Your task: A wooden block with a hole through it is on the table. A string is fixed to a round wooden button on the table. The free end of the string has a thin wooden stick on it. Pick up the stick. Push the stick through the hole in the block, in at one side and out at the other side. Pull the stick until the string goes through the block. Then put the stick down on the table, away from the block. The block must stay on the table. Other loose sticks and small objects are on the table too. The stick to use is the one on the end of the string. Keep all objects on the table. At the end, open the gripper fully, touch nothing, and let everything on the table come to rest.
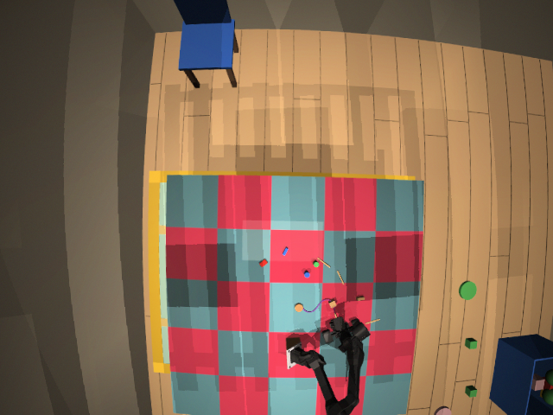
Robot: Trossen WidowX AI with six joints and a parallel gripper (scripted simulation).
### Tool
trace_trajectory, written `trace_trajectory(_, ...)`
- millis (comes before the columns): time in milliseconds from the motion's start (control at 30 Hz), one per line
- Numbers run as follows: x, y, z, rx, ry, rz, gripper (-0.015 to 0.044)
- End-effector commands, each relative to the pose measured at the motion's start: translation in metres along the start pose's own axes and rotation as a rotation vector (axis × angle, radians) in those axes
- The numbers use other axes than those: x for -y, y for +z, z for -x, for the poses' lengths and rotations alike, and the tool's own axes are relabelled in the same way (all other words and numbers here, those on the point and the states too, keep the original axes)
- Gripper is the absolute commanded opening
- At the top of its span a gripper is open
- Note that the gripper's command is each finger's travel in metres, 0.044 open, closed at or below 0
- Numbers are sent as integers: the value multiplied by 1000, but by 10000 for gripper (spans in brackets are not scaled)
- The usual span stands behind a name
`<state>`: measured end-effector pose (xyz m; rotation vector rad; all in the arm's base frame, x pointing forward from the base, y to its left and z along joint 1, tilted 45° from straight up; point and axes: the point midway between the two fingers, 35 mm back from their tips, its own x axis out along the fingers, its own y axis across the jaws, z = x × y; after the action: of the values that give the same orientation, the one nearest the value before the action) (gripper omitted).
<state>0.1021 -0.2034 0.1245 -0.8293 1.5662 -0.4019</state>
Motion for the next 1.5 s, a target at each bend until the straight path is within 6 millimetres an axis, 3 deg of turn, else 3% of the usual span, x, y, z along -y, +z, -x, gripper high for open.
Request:
trace_trajectory(0,1,-3,-1,-11,-5,-7,0)
trace_trajectory(200,1,-3,-1,-11,-5,-7,0)
trace_trajectory(467,0,2,6,2,6,-1,210)
trace_trajectory(733,-4,2,78,2,21,11,210)
trace_trajectory(1067,-4,1,80,2,20,11,210)
trace_trajectory(1267,-5,4,75,2,29,16,368)
trace_trajectory(1367,-6,4,86,2,34,15,440)
trace_trajectory(1467,-5,4,104,1,32,15,440)
